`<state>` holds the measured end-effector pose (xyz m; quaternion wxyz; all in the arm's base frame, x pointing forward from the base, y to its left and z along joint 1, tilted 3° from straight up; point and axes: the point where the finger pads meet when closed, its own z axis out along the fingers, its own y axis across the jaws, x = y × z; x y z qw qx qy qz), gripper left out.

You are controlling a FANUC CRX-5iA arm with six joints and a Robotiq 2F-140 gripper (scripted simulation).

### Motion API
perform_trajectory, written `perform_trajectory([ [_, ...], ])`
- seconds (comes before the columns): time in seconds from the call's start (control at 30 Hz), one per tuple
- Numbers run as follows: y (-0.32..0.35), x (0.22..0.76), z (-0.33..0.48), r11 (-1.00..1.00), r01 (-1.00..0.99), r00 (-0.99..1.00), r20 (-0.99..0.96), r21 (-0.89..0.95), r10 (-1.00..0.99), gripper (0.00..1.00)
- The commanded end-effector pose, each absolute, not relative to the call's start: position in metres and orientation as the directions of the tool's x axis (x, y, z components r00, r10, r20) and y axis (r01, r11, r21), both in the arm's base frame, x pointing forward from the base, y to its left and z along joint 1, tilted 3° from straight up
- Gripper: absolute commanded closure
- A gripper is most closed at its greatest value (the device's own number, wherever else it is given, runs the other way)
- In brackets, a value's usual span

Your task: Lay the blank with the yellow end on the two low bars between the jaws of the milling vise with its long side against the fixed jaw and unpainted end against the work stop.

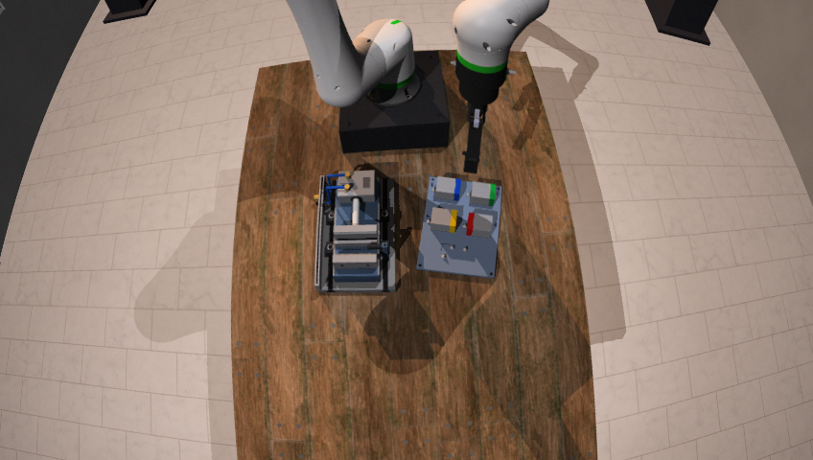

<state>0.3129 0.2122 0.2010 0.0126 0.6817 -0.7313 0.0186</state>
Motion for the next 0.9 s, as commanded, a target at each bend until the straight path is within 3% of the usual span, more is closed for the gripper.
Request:
perform_trajectory([
  [0.0,0.2123,0.3135,0.2016,0.070,-0.997,-0.070,0.043,-0.011,-0.997,0.00],
  [0.87,0.2181,0.3148,0.2007,0.070,-0.997,-0.070,0.043,-0.011,-0.997,0.00],
])
